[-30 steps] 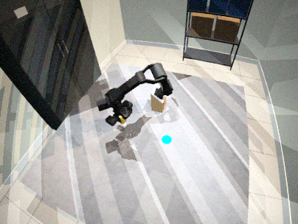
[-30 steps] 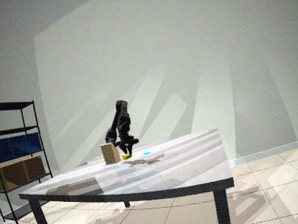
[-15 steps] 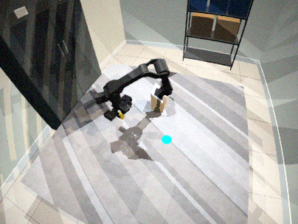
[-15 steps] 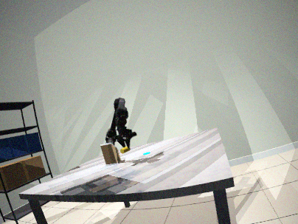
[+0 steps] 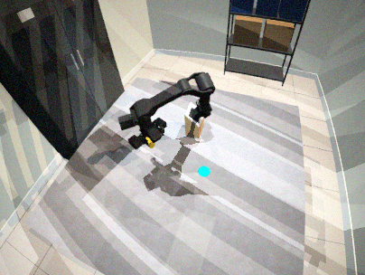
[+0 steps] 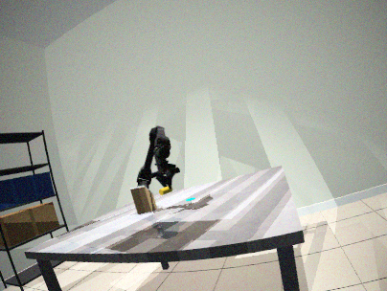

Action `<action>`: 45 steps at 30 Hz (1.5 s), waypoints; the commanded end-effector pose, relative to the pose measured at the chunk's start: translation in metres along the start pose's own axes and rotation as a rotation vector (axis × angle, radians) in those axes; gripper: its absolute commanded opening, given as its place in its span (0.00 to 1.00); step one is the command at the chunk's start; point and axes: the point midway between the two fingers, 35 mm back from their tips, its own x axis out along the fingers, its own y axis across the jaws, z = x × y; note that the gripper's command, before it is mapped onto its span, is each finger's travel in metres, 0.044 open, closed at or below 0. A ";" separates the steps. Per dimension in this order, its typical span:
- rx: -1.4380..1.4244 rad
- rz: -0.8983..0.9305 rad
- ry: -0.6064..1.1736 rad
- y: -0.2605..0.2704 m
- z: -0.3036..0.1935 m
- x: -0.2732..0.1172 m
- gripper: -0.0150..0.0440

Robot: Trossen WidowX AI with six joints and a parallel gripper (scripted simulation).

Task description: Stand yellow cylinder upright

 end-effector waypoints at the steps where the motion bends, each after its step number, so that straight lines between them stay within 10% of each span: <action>1: 0.087 -0.006 0.002 0.001 0.017 -0.005 0.43; 45: 0.885 -0.021 0.001 0.040 0.156 -0.020 0.43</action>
